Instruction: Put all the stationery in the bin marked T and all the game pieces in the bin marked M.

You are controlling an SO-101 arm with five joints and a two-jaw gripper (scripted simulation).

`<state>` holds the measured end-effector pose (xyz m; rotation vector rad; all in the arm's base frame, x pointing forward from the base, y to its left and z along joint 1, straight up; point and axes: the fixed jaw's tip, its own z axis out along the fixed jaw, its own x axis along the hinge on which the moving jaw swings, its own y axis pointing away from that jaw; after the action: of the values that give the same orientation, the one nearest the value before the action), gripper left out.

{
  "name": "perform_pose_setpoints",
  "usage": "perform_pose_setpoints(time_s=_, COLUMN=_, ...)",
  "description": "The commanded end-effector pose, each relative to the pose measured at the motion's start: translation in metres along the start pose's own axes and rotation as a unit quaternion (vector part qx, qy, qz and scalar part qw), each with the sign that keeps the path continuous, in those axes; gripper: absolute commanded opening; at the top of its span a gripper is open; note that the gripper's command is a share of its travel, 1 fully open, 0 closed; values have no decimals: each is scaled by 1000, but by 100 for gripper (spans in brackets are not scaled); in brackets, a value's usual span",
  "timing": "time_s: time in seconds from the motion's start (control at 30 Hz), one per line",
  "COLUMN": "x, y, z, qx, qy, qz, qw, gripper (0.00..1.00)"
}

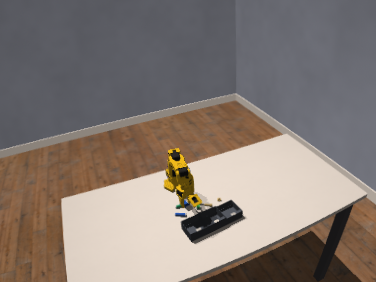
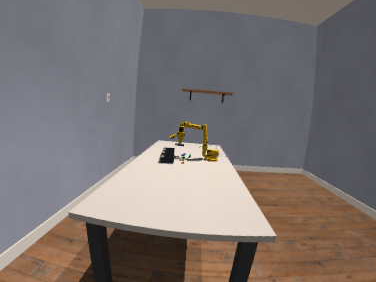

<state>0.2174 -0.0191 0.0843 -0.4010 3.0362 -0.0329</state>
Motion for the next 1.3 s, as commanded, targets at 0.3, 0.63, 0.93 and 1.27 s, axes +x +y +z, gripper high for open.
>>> perform_pose_setpoints(time_s=0.3, x=-11, y=3, z=-8, qx=8, qy=-26, qz=3, qw=1000, gripper=0)
perform_pose_setpoints(time_s=0.63, x=-28, y=17, z=-7, qx=7, qy=-45, qz=11, qw=999, gripper=0)
perform_pose_setpoints(time_s=0.93, x=-43, y=31, z=-7, qx=4, qy=-62, qz=18, qw=998, gripper=0)
perform_pose_setpoints(time_s=1.27, x=-45, y=33, z=-7, qx=3, qy=-64, qz=19, qw=998, gripper=0)
